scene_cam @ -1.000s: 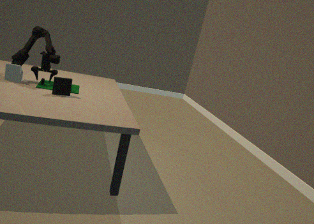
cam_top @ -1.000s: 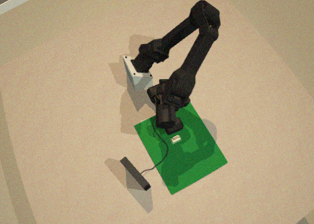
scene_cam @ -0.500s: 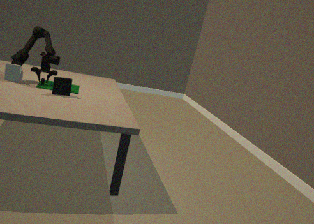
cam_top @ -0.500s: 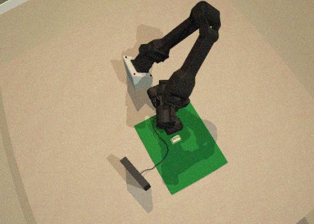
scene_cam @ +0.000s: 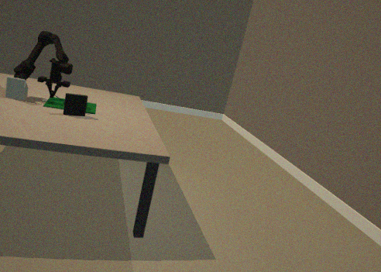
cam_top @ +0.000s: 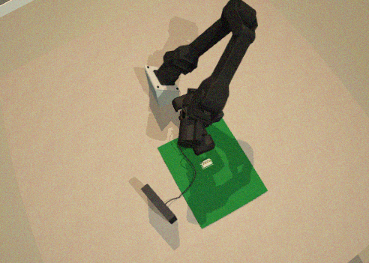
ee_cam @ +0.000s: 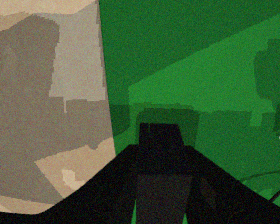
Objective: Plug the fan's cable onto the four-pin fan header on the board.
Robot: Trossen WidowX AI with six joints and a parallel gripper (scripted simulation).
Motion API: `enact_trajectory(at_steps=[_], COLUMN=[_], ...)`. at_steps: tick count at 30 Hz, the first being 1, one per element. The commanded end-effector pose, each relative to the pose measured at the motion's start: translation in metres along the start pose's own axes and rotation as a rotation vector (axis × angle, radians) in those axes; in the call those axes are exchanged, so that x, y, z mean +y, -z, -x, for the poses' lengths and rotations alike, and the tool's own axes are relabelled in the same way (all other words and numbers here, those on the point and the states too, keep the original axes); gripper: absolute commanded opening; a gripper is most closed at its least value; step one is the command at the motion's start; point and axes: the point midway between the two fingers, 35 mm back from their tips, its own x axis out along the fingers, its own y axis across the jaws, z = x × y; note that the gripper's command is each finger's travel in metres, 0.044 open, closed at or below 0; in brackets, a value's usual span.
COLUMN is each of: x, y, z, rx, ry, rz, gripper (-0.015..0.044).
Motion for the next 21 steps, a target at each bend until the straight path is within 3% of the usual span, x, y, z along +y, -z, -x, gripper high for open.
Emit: enact_trajectory(at_steps=[1, 5, 13, 21], x=[-0.002, -0.010, -0.096, -0.098], y=[0.000, 0.000, -0.007, -0.007], z=[0.021, 0.021, 0.021, 0.019], rx=[0.007, 0.008, 0.007, 0.007], ry=[0.011, 0.012, 0.016, 0.016], rz=[0.010, 0.014, 0.066, 0.067], gripper=[0.0000, 0.0000, 0.0000, 0.0000])
